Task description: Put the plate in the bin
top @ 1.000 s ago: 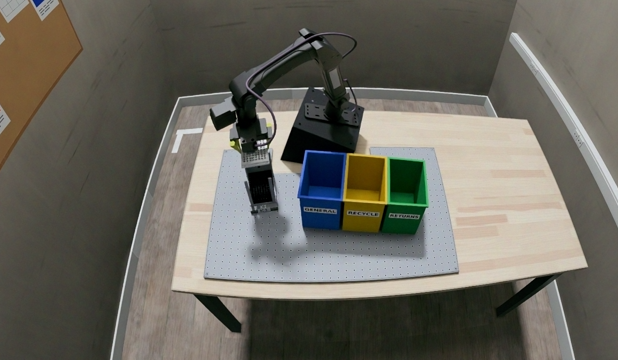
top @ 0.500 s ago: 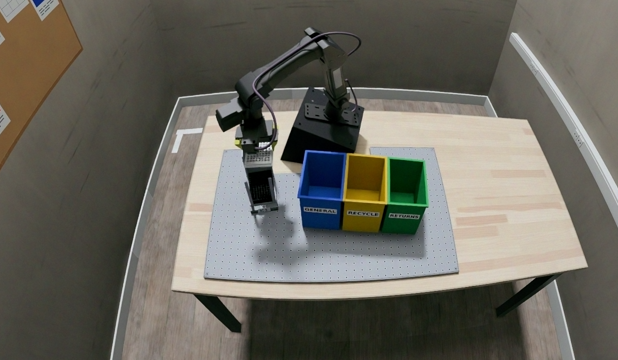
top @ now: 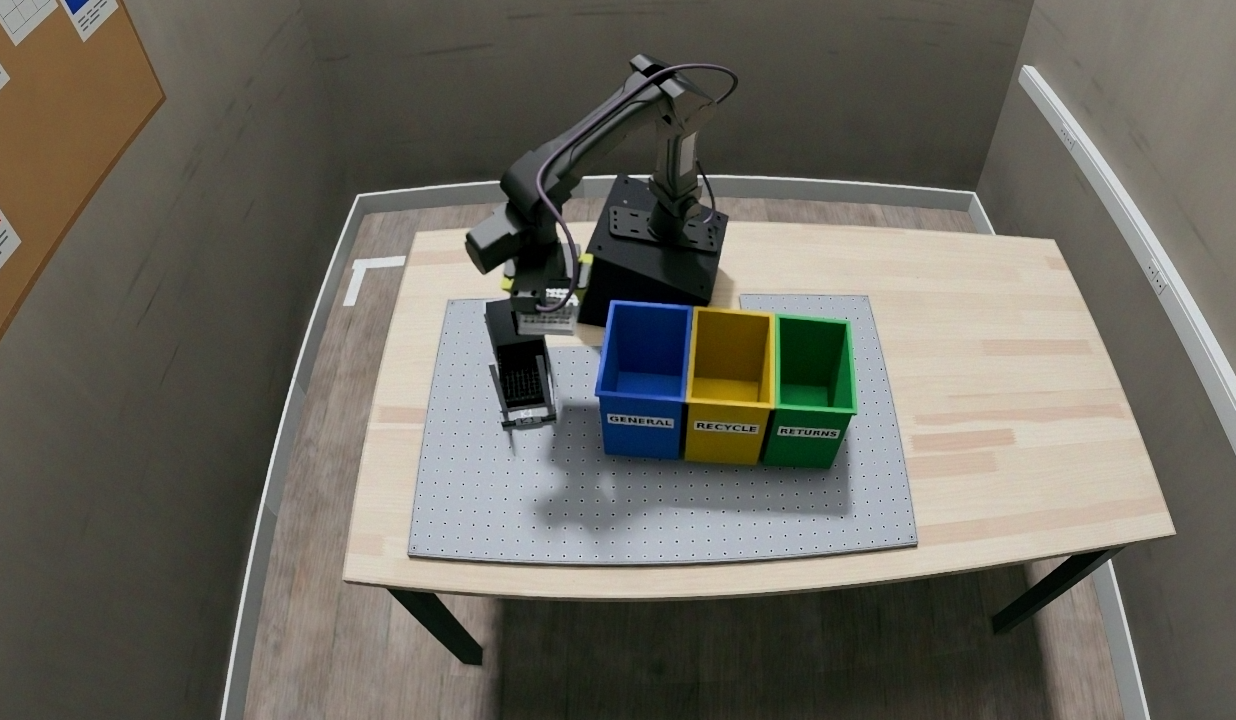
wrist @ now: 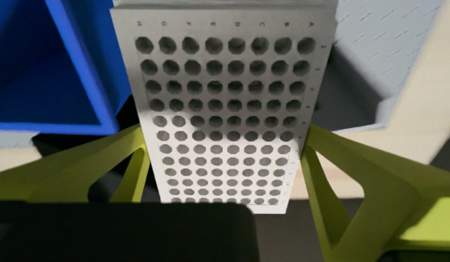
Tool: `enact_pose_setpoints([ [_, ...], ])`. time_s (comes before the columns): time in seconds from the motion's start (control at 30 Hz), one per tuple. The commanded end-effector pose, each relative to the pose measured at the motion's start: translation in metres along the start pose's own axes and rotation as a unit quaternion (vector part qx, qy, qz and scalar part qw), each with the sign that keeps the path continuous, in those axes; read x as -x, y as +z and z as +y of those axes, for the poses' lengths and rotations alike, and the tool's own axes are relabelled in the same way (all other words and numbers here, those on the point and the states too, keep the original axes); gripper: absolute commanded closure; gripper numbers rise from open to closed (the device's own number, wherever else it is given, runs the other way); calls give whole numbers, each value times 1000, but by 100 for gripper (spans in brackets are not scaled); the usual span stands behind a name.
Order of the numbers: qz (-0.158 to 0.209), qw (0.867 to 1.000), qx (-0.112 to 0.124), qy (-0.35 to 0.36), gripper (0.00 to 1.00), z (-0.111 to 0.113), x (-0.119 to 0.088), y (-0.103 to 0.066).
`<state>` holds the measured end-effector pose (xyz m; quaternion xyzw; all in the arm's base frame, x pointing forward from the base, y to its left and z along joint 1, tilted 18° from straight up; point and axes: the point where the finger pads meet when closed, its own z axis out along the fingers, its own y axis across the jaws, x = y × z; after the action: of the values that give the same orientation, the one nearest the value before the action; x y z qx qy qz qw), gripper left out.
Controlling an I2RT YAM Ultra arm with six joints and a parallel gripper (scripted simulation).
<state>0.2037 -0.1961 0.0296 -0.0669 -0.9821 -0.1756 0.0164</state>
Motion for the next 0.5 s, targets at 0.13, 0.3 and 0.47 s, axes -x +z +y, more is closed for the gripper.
enact_pose_setpoints([
  [0.13,-58,998,-23,-2,100,15,24,-19],
  [0.3,-57,998,-21,-1,100,32,24,-18],
  [0.47,-57,998,-21,-1,100,49,26,-17],
])
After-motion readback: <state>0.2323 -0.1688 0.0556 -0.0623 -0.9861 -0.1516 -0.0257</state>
